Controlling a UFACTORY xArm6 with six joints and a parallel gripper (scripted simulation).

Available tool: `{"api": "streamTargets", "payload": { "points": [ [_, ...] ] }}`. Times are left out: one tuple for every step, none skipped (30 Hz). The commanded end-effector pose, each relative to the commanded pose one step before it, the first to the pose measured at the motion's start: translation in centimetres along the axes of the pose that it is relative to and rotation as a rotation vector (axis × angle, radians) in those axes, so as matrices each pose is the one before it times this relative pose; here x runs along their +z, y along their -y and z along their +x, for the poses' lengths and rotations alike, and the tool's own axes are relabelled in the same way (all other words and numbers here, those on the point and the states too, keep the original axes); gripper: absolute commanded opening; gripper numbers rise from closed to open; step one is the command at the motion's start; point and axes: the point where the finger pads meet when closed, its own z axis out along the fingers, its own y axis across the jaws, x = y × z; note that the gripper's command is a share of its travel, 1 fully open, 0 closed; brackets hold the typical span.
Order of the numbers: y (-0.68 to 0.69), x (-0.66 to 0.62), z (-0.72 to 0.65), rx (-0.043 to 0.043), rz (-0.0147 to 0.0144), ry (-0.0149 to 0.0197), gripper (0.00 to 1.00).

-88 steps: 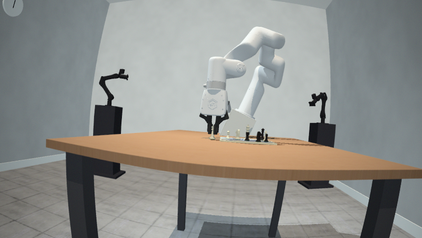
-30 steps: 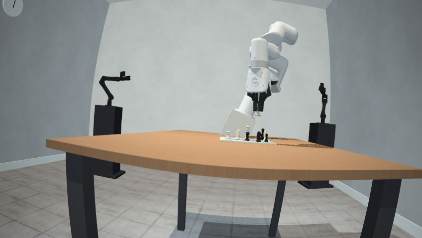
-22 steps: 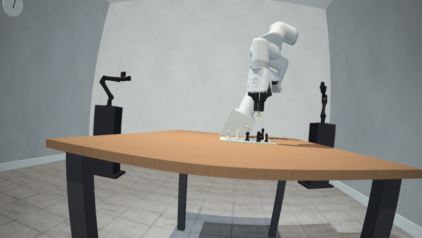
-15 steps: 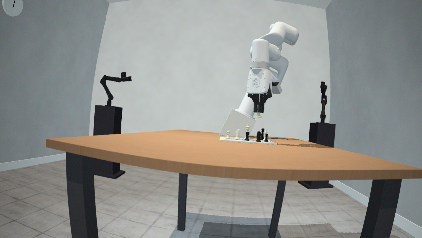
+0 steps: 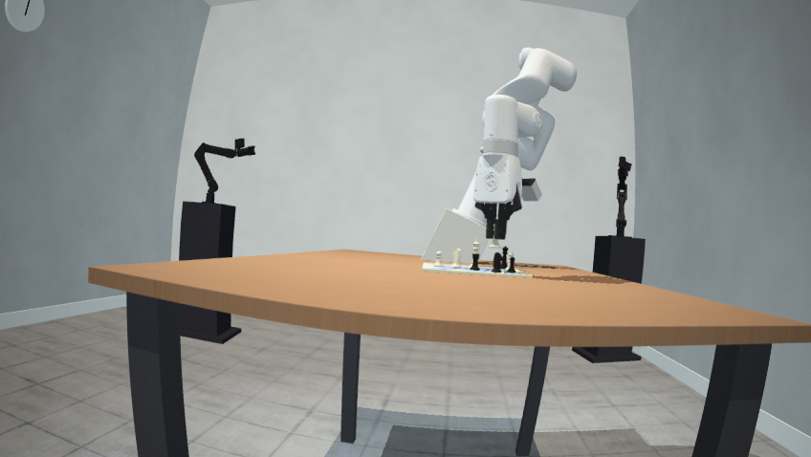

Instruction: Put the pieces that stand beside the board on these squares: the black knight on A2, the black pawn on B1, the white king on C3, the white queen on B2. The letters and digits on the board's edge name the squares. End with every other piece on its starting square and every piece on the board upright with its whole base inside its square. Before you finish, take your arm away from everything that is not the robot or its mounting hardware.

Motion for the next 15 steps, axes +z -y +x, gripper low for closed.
{"api": "streamTargets", "payload": {
  "points": [
    [-0.308, 2.321, -0.242, -0.00142, -0.0055, 0.00354, 0.0],
    [-0.007, 0.353, -0.001, 0.0, 0.0, 0.0, 0.0],
    [0.0, 0.0, 0.0, 0.0, 0.0, 0.0, 0.0],
    [0.0, 0.0, 0.0, 0.0, 0.0, 0.0, 0.0],
    [-0.006, 0.317, -0.001, 0.0, -0.00001, -0.00001, 0.0],
    [-0.004, 0.279, 0.0, 0.0, 0.00001, 0.00001, 0.0],
    [-0.005, 0.239, -0.001, 0.0, -0.00001, -0.00001, 0.0],
    [-0.003, 0.2, 0.0, 0.00001, 0.00002, 0.00001, 0.0],
    [-0.004, 0.16, -0.001, 0.0, -0.00002, -0.00001, 0.0],
    [-0.002, 0.122, 0.0, 0.0, 0.0, 0.0, 0.0],
    [-0.001, 0.088, 0.0, 0.0, 0.00001, 0.0, 0.0],
    [-0.001, 0.057, 0.0, 0.0, 0.00001, 0.0, 0.0],
    [0.0, 0.031, 0.0, 0.0, 0.0, 0.0, 0.0],
    [0.0, 0.012, 0.0, 0.0, 0.0, 0.0, 0.0],
    [0.0, 0.002, 0.0, 0.0, 0.0, 0.0, 0.0]
  ]
}}
